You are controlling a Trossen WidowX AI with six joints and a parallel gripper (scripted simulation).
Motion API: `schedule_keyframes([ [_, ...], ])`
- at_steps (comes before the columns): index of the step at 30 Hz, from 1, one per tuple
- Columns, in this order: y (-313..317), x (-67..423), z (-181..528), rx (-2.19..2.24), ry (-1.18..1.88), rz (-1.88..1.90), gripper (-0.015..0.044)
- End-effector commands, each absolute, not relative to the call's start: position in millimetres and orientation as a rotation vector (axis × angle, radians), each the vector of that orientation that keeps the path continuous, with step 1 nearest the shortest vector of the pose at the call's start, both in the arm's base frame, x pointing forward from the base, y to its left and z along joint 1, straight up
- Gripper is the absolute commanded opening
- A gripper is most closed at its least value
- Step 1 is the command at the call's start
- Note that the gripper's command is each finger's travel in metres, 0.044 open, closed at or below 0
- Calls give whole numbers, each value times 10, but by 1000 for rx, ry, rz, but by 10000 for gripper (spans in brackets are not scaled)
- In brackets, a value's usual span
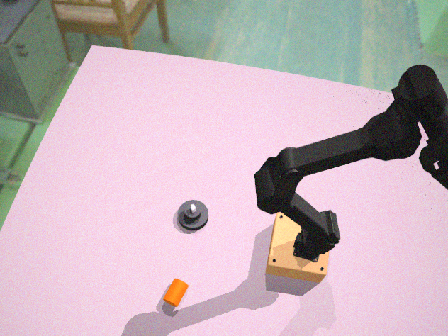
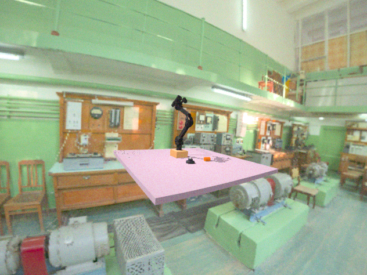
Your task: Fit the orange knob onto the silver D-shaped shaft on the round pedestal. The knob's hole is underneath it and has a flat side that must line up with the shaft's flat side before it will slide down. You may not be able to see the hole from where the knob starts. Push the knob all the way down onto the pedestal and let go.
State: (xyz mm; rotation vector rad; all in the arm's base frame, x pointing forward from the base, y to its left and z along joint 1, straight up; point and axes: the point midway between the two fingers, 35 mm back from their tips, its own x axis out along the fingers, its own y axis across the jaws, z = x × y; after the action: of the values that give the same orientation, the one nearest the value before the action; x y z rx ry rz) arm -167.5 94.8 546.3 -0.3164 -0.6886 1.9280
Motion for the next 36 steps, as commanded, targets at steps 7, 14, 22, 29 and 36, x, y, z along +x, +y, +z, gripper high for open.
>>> schedule_keyframes([
  [7,147,-2237,5379,-186,-919,2233,440],
  [14,-895,-2458,5214,43,-1098,2574,440],
  [22,-2141,-2199,4936,269,-1432,2868,440],
  [29,-3027,-1557,4644,528,-1713,3077,440],
  [36,-3618,-684,4277,809,-2018,3204,440],
])
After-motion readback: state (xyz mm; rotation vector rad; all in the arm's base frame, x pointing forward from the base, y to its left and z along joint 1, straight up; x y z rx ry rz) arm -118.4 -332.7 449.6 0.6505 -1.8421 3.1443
